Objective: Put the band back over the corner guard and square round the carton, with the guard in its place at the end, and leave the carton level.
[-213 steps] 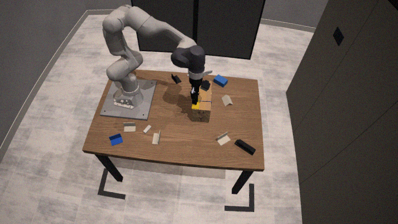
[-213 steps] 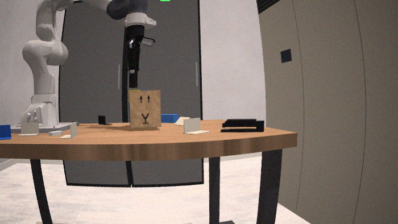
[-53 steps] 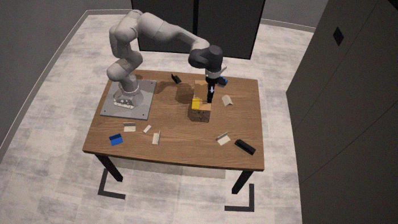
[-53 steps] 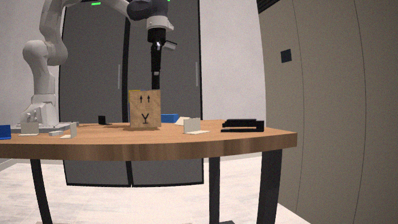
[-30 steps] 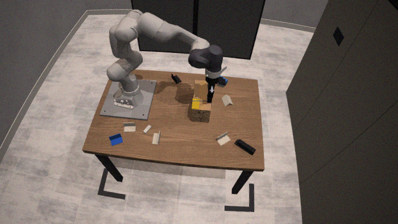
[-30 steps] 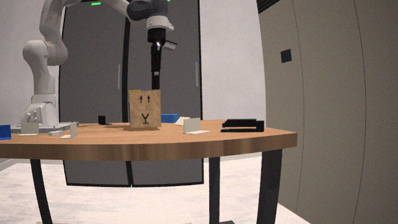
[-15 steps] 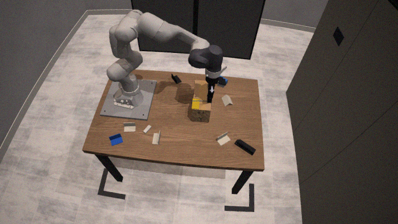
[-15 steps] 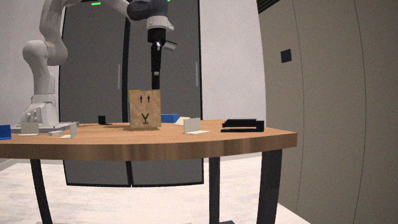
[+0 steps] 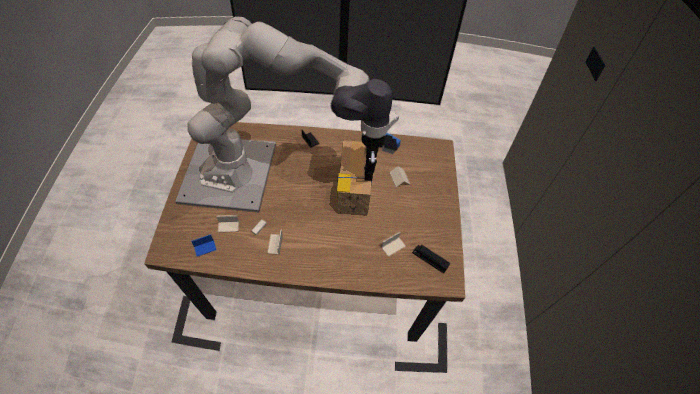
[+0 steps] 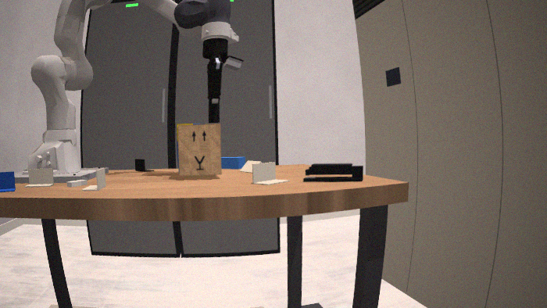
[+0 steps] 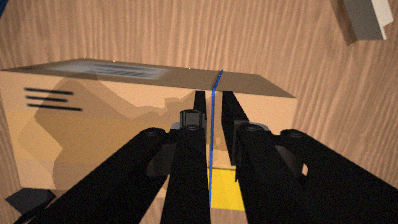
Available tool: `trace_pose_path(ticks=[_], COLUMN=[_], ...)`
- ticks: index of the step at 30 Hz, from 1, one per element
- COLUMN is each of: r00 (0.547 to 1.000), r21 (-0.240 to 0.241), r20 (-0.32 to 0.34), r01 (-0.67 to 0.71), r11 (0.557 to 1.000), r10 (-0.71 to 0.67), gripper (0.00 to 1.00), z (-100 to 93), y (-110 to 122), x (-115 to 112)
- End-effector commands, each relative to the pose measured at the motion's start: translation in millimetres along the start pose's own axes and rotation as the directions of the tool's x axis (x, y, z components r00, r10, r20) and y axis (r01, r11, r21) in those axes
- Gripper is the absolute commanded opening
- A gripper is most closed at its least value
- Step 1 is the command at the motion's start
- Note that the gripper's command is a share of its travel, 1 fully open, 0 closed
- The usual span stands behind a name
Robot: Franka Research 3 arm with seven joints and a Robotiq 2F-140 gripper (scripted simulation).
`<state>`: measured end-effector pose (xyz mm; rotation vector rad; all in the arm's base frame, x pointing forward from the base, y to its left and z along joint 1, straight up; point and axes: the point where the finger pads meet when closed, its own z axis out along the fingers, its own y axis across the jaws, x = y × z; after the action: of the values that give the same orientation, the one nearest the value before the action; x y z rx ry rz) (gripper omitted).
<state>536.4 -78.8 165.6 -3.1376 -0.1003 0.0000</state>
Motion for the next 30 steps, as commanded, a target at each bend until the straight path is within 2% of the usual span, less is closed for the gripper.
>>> trace_pose_path(ticks=[1,30], r00=[1.000,1.000], r21=[-0.001,-0.001], r20=[0.001,0.001], r01=[-0.001,-0.001], r11=[1.000,1.000], r10=[0.001,0.001], gripper=[0.18,0.18], z=[1.7,6.2], y=[-1.2,-0.3], x=[0.1,0.0])
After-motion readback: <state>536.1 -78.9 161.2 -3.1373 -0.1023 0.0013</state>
